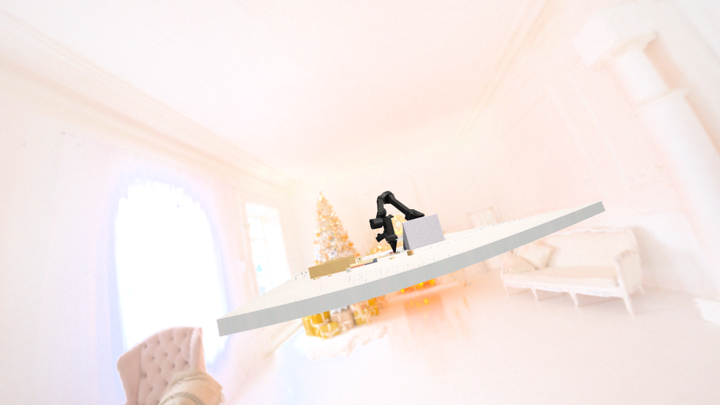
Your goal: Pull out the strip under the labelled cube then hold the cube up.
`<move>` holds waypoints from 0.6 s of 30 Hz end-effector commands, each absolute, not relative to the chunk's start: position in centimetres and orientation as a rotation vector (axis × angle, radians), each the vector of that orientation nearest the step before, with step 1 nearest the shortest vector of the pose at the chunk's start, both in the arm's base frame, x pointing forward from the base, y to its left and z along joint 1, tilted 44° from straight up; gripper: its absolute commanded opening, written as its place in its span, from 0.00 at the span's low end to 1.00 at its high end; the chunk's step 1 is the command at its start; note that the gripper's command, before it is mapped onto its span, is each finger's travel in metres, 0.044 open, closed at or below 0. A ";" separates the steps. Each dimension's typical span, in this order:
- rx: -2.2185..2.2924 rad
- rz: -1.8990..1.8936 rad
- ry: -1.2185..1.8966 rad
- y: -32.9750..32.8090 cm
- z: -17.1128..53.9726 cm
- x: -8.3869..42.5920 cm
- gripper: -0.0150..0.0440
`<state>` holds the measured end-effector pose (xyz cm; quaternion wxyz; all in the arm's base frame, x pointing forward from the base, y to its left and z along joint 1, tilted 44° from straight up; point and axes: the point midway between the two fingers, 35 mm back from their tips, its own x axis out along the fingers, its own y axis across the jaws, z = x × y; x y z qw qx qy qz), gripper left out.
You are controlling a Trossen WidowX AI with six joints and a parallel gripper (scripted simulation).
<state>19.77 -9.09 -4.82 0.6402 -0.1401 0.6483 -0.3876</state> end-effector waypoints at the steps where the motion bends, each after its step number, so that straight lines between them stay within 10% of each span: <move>1: -0.315 -0.890 1.500 -9.0 -5.1 18.5 0.25; 18: -0.315 -0.890 1.501 -8.6 -5.2 17.2 0.25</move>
